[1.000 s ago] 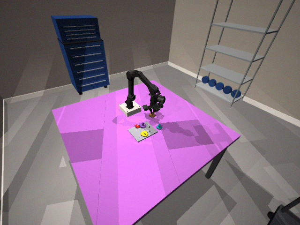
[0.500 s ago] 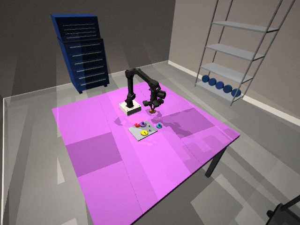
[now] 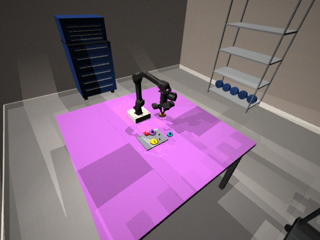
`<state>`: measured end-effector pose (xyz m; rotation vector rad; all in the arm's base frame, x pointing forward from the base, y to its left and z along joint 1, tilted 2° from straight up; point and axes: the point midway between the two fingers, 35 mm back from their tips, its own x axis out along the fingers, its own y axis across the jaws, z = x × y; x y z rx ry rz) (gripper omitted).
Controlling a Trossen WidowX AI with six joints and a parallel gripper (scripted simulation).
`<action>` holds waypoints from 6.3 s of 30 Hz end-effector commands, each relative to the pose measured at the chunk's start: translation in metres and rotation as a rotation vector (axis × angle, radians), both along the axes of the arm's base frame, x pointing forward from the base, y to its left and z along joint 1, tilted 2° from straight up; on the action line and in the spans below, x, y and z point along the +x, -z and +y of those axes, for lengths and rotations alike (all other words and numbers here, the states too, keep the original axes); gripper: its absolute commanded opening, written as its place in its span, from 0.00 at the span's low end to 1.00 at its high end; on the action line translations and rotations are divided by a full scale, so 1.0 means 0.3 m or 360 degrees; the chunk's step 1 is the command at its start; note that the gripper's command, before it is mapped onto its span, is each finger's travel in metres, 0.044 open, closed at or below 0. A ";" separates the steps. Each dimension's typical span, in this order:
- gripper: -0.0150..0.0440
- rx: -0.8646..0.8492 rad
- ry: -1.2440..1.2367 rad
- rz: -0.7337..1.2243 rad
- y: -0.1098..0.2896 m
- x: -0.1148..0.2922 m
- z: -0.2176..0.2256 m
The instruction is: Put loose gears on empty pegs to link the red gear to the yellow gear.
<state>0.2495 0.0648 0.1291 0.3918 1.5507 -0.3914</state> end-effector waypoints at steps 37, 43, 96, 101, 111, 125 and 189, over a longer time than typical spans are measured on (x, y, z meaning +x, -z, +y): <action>0.25 -0.0001 0.0006 -0.0025 0.069 0.139 -0.177; 0.25 -0.0003 0.0006 -0.0026 0.102 0.163 -0.221; 0.25 -0.0002 -0.1147 -0.0029 0.200 0.220 -0.376; 0.25 0.0000 -0.1380 -0.0029 0.199 0.220 -0.376; 0.25 0.0001 -0.1502 -0.0029 0.199 0.220 -0.376; 0.25 0.0003 -0.1855 -0.0028 0.252 0.218 -0.375; 0.25 0.0002 -0.1599 -0.0029 0.373 0.219 -0.374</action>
